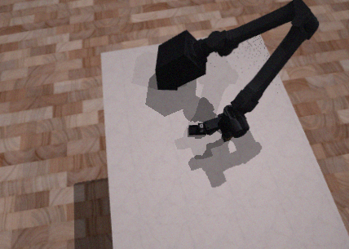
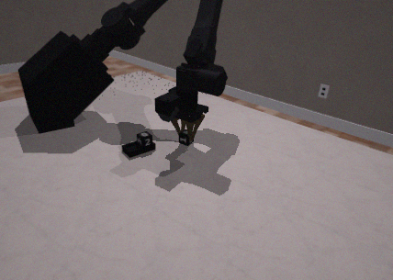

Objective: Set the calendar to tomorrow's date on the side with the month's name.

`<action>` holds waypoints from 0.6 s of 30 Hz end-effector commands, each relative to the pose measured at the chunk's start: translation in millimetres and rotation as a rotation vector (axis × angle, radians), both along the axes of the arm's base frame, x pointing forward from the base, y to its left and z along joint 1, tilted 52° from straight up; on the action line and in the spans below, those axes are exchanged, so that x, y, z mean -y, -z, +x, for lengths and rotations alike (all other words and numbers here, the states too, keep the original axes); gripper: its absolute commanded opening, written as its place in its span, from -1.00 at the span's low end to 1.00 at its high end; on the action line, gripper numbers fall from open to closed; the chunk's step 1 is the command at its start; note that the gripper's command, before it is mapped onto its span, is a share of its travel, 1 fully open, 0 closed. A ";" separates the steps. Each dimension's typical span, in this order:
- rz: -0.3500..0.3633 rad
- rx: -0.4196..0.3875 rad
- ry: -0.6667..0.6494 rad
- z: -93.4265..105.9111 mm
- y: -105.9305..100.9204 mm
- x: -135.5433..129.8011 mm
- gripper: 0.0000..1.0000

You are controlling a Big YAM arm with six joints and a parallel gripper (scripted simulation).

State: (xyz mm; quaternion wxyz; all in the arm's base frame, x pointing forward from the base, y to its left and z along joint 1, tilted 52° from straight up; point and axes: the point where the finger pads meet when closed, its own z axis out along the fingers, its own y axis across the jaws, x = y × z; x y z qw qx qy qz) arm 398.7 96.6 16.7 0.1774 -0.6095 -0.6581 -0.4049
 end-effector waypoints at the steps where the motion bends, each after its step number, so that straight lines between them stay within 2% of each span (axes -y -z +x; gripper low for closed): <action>1: -0.011 0.041 -0.022 7.3 -8.8 -4.6 -0.45; 18: -0.011 0.041 -0.022 8.7 -9.2 -4.5 -0.45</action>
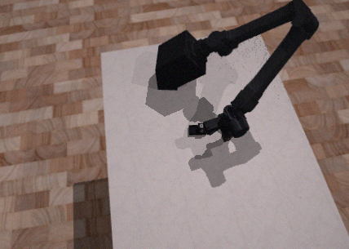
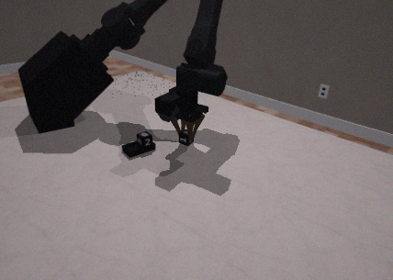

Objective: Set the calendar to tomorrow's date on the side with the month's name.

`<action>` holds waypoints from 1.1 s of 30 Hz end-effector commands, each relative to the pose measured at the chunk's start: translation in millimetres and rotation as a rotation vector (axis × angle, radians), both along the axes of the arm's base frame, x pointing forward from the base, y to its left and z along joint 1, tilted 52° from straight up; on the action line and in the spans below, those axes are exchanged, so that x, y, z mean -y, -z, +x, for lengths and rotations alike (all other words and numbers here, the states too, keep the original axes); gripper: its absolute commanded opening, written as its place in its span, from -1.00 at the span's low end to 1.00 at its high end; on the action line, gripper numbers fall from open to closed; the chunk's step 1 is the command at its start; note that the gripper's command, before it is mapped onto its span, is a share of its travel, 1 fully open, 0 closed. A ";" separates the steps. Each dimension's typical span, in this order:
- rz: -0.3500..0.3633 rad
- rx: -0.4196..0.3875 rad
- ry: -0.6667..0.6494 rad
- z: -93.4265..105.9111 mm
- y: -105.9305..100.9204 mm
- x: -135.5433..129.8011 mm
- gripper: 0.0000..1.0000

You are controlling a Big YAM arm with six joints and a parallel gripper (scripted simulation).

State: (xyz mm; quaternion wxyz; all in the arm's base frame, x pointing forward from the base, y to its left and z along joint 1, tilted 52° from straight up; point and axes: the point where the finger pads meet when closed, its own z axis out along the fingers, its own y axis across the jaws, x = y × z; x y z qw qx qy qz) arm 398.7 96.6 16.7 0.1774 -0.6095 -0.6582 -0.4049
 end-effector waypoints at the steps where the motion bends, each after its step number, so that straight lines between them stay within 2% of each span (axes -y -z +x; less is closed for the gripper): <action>1: -0.011 0.041 -0.022 8.7 -9.2 -4.5 -0.45; 20: -0.011 0.042 -0.020 9.8 -7.0 -4.9 -0.45; 33: -0.005 0.012 -0.009 7.2 -0.1 -6.8 -0.45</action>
